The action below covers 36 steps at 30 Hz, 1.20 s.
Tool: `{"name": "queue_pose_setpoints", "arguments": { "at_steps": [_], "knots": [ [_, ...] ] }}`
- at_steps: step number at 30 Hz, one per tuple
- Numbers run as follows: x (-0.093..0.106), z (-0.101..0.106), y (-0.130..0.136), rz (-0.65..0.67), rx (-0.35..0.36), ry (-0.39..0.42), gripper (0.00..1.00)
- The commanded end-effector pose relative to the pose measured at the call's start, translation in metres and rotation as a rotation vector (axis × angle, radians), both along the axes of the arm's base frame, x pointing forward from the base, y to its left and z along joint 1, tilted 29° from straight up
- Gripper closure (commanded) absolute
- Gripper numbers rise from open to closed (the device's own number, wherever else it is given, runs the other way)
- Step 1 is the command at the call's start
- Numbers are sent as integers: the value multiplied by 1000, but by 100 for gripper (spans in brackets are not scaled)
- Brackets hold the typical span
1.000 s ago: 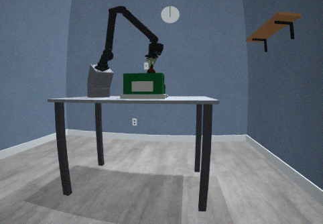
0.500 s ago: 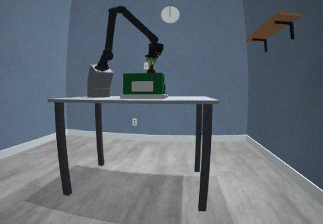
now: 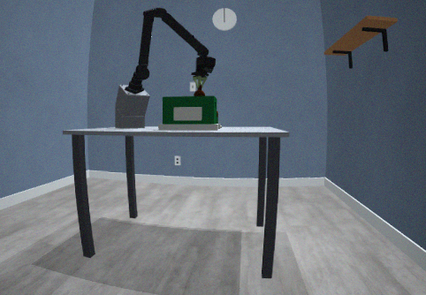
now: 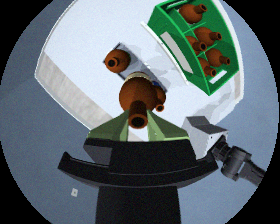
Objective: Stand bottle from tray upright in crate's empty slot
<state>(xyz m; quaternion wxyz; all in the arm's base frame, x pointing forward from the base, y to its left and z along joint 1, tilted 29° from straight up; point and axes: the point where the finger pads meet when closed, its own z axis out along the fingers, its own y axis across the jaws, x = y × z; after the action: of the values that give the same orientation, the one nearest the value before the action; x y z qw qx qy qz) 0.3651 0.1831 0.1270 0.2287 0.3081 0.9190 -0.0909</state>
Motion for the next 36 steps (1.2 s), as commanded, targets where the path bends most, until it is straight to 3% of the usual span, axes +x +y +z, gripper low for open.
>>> {"name": "queue_pose_setpoints", "arguments": {
  "at_steps": [1, 36],
  "knots": [
    [10, 38, 20, 13, 57, -75, 100],
    [2, 53, 24, 12, 57, -73, 100]
  ]
}}
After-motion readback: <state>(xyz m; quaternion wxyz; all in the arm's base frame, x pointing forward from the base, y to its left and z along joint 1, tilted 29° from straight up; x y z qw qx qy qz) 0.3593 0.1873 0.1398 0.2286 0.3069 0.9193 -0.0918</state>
